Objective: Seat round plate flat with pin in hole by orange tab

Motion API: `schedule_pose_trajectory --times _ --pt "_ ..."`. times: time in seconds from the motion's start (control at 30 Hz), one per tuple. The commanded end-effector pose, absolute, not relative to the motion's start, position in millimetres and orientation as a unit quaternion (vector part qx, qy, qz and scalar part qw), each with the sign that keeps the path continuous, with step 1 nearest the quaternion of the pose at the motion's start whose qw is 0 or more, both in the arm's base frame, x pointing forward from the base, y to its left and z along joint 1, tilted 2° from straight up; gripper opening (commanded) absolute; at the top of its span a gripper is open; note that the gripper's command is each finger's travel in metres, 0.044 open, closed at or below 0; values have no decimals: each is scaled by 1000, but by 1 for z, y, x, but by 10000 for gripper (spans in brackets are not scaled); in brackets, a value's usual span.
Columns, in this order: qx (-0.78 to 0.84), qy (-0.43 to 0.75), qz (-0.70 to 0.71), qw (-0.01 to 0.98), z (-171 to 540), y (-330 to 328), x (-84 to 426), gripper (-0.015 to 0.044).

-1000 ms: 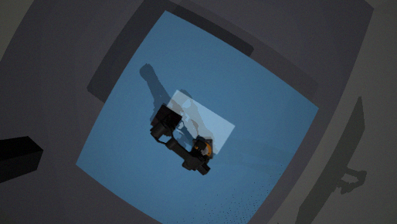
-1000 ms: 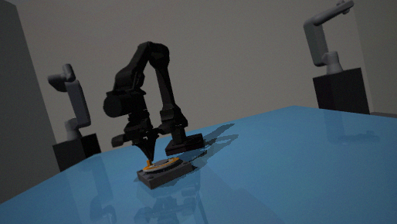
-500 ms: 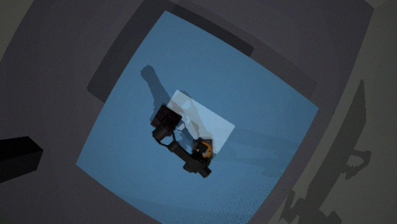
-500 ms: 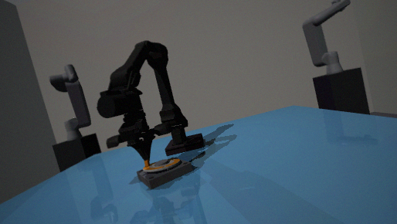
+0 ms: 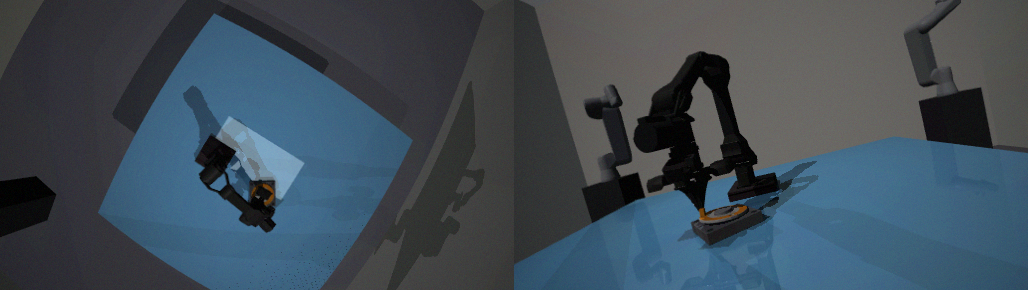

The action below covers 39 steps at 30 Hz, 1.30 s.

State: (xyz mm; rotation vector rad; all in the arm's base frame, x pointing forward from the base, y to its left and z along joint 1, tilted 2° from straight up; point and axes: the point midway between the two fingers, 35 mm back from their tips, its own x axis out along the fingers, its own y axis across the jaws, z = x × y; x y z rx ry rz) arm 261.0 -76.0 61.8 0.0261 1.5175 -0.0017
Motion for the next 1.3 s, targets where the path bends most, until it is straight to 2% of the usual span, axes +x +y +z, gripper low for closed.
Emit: schedule_pose_trajectory --times 0.0,1.03,1.27 --pt "10 686 -1 728 63 -78 268 0" --pt "10 685 -1 728 64 -74 291 0" --pt "10 685 -1 728 94 -74 286 0"
